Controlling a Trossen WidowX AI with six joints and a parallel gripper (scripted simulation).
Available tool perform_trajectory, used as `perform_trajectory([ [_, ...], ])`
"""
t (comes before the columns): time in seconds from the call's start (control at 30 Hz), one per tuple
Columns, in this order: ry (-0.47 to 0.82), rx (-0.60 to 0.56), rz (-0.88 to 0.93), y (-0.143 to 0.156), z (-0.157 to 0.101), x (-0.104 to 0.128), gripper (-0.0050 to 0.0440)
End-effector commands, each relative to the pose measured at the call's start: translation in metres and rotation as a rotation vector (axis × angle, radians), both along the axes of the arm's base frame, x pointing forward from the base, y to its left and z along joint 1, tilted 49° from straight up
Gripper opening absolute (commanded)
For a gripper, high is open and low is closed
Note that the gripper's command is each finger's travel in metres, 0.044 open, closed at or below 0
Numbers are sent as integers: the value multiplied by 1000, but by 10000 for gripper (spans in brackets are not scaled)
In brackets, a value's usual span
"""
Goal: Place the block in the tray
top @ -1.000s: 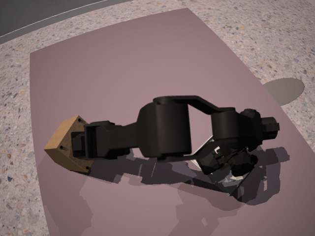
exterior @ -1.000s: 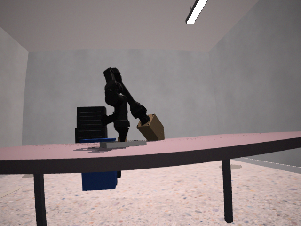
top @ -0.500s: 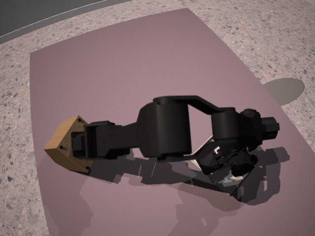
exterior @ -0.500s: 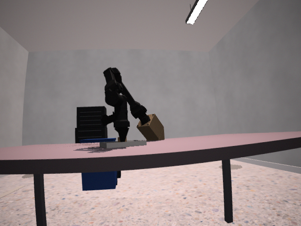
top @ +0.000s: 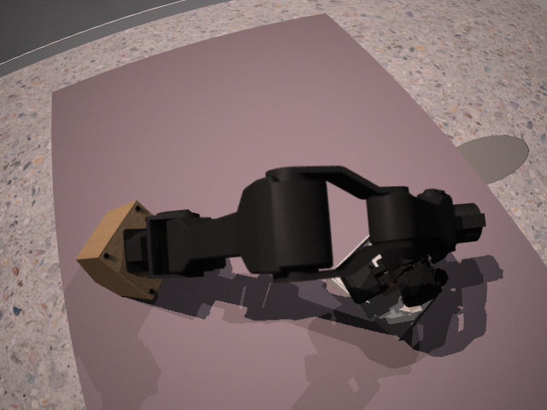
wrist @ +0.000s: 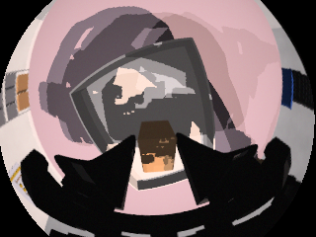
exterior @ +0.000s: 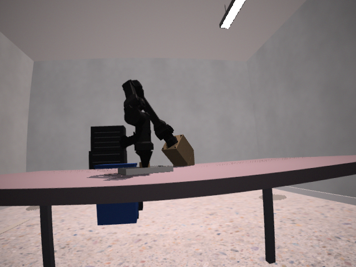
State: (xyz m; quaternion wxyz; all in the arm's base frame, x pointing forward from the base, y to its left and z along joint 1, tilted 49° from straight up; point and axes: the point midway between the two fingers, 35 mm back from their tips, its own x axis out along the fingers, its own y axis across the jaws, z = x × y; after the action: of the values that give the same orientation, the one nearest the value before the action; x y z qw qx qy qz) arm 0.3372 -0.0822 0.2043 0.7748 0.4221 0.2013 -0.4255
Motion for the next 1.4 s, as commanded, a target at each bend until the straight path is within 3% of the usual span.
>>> perform_trajectory([
  [0.0,-22,0,4,2,9,-2,223],
  [0.67,-22,0,4,26,41,-30,223],
  [1.37,-22,0,4,30,48,-36,223],
])
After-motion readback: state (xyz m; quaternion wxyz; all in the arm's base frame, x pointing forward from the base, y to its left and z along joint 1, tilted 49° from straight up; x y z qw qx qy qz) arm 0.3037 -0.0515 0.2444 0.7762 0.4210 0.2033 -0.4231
